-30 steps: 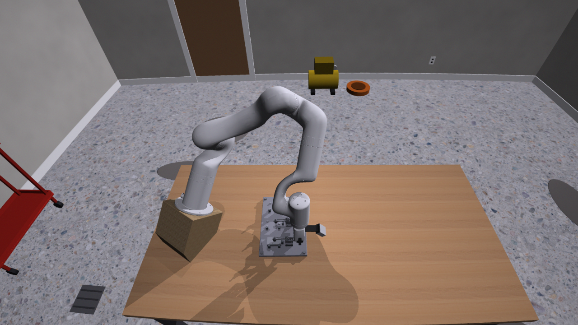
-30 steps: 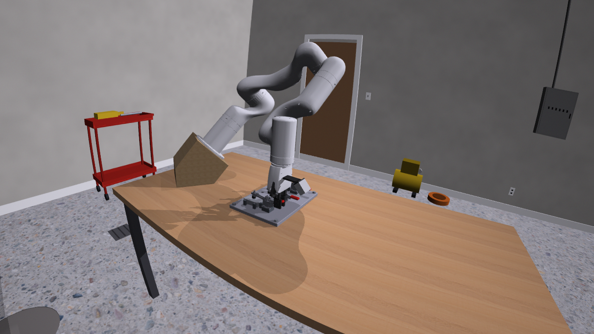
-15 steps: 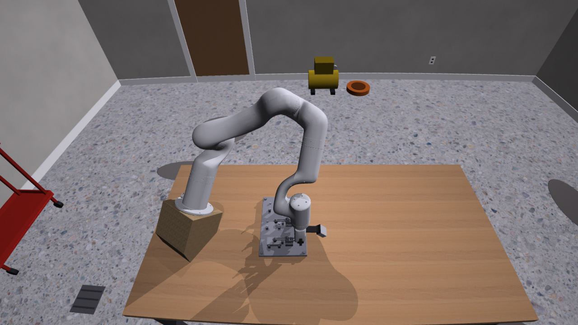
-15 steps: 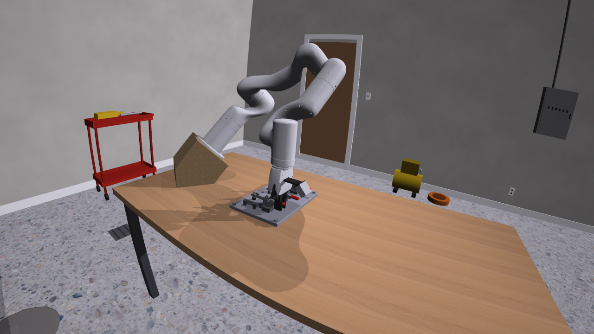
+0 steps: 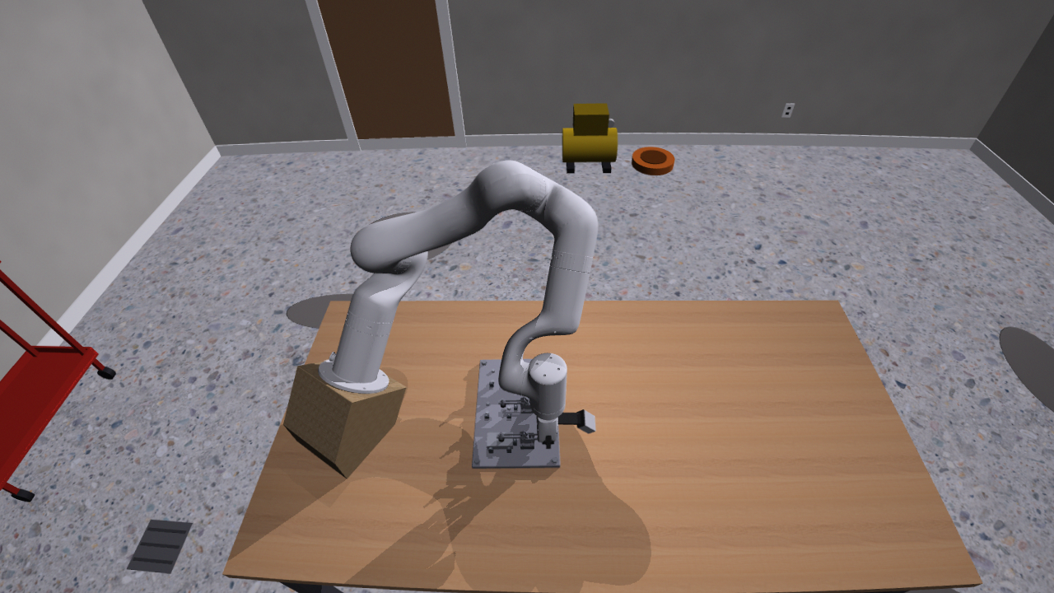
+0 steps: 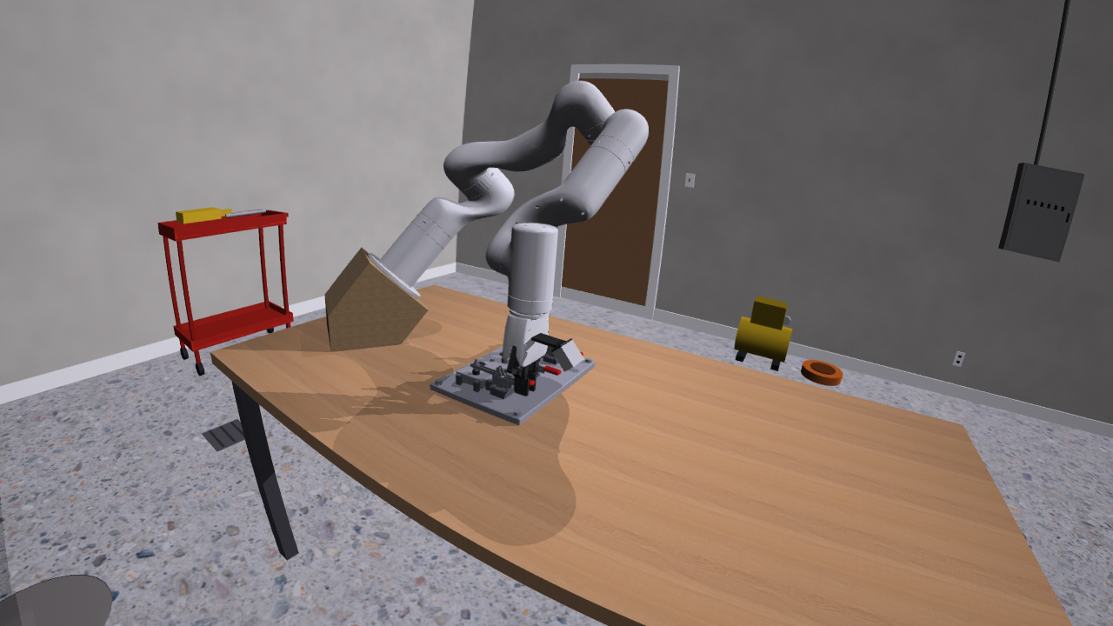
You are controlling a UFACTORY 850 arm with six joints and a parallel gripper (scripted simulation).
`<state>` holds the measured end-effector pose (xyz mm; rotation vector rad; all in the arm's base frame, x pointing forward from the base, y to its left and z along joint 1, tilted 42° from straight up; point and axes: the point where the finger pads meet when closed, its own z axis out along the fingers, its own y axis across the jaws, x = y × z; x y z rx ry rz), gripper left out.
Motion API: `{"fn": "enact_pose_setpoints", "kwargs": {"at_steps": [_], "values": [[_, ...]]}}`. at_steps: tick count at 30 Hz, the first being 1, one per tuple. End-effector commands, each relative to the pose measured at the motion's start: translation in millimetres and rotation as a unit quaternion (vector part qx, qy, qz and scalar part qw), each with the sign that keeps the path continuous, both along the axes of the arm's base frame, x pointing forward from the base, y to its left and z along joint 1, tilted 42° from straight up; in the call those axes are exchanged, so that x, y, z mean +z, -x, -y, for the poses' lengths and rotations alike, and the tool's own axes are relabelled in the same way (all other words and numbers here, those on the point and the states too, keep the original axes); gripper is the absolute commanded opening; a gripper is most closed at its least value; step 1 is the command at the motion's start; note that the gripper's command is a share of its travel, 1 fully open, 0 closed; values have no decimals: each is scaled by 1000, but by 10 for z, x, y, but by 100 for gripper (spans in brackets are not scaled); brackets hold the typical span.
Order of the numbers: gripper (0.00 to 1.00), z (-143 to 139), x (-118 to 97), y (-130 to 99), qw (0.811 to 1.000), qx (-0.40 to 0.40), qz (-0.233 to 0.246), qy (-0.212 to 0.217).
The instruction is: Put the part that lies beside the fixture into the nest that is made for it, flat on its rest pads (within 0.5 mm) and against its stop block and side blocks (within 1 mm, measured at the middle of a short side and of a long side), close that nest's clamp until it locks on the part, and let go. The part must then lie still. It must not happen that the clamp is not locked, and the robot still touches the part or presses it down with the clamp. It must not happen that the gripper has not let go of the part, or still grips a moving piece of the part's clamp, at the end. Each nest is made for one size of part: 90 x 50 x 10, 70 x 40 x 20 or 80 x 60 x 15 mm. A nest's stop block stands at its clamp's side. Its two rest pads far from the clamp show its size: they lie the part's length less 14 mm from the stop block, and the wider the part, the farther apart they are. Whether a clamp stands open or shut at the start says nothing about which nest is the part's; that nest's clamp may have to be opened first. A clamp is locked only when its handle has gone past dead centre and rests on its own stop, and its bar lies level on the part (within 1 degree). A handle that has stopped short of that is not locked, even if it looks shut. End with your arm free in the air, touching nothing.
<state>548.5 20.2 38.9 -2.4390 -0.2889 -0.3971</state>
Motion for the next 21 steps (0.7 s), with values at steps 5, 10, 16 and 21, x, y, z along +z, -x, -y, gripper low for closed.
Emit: {"fn": "enact_pose_setpoints", "kwargs": {"at_steps": [5, 10, 16, 21], "values": [[0, 5, 4, -4, 1000, 0, 0, 0], [0, 4, 3, -4, 1000, 0, 0, 0], [0, 1, 0, -8, 1000, 0, 0, 0], [0, -9, -9, -16, 1000, 0, 0, 0]]}}
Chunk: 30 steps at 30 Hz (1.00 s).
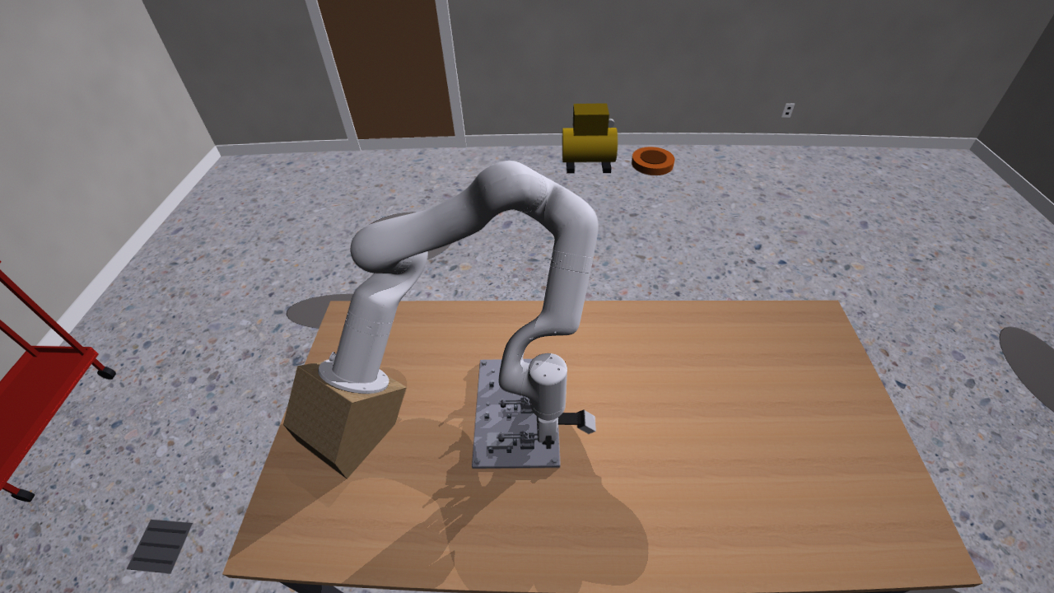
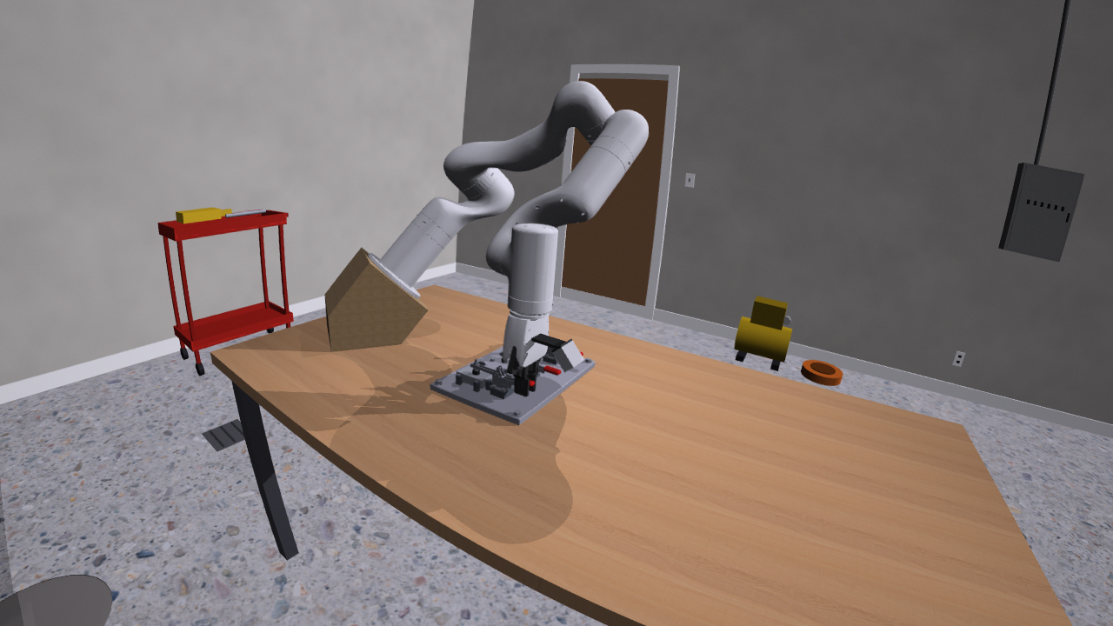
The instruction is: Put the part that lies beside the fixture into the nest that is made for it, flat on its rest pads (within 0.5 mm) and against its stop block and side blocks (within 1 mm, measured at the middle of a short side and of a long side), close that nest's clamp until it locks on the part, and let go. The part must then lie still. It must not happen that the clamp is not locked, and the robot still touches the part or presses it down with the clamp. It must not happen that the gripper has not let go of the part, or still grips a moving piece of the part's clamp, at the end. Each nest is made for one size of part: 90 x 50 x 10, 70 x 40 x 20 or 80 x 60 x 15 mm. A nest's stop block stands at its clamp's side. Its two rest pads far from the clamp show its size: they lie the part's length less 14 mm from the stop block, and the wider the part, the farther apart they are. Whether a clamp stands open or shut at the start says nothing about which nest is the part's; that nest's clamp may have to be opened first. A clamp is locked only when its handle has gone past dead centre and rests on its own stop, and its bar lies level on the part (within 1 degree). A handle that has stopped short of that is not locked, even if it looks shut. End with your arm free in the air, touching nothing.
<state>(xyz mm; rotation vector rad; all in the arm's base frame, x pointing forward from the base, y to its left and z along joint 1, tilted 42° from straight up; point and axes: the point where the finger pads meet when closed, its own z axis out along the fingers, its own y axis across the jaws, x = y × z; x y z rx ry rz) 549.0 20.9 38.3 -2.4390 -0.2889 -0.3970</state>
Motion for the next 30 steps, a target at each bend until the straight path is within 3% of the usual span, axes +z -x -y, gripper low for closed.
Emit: {"fn": "enact_pose_setpoints", "kwargs": {"at_steps": [1, 28, 29, 30], "values": [[0, -5, -5, -12, 1000, 0, 0, 0], [0, -16, -15, -22, 1000, 0, 0, 0], [47, -16, -15, -22, 1000, 0, 0, 0], [47, -16, -15, -22, 1000, 0, 0, 0]]}}
